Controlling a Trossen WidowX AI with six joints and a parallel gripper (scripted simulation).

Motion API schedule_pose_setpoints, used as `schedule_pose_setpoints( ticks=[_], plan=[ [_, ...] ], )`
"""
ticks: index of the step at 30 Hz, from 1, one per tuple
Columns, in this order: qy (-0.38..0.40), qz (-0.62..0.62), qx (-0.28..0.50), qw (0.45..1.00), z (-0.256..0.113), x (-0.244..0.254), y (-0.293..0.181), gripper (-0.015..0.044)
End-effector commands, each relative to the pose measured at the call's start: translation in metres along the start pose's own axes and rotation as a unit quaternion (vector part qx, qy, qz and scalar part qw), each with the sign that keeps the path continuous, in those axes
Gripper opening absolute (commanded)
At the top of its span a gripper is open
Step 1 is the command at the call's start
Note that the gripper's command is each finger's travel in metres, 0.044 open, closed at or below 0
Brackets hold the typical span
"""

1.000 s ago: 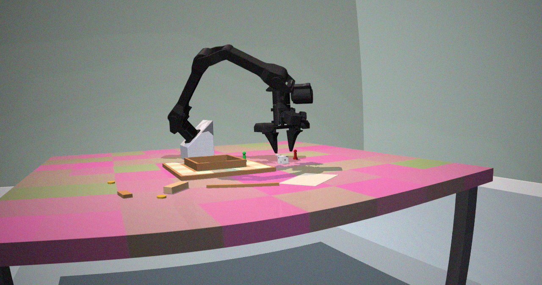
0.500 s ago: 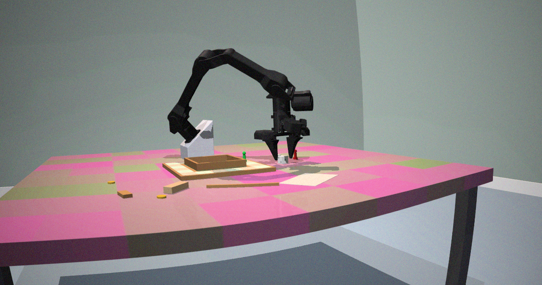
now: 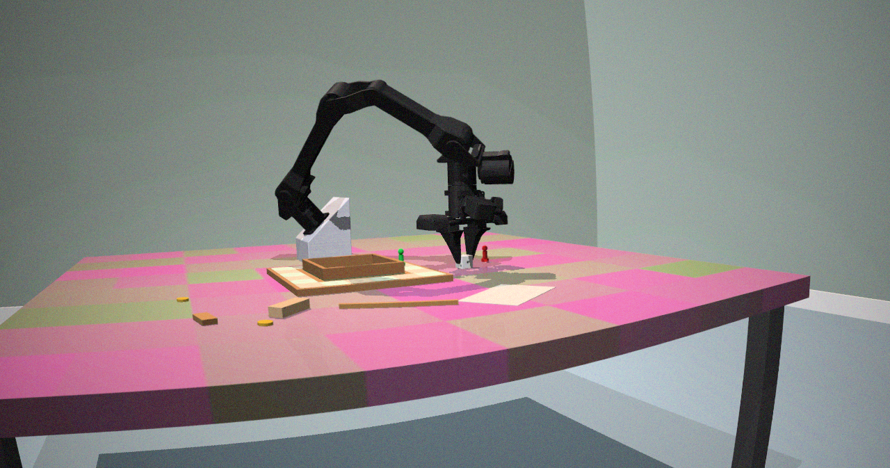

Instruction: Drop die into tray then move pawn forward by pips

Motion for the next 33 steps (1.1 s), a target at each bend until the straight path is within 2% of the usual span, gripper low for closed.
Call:
schedule_pose_setpoints(
  ticks=[1, 17, 21, 33],
  plan=[
    [0.001, -0.001, -0.002, 1.0, -0.014, 0.001, 0.003, 0.0],
    [0.002, -0.002, -0.001, 1.0, -0.12, -0.006, 0.006, 0.0],
    [0.002, -0.01, -0.001, 1.0, -0.121, -0.009, 0.007, 0.0],
    [0.005, -0.168, -0.002, 0.986, -0.119, -0.06, 0.024, 0.0]
  ],
)
Point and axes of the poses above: the point midway between the two fingers, 35 mm back from their tips, its own z axis out along the fingers, its own x axis across the jaws, y = z × x, the point moved 5 cm from there along -z, back along the fingers, and after that the axes turned 12 degrees about z, right-handed, at the moved point
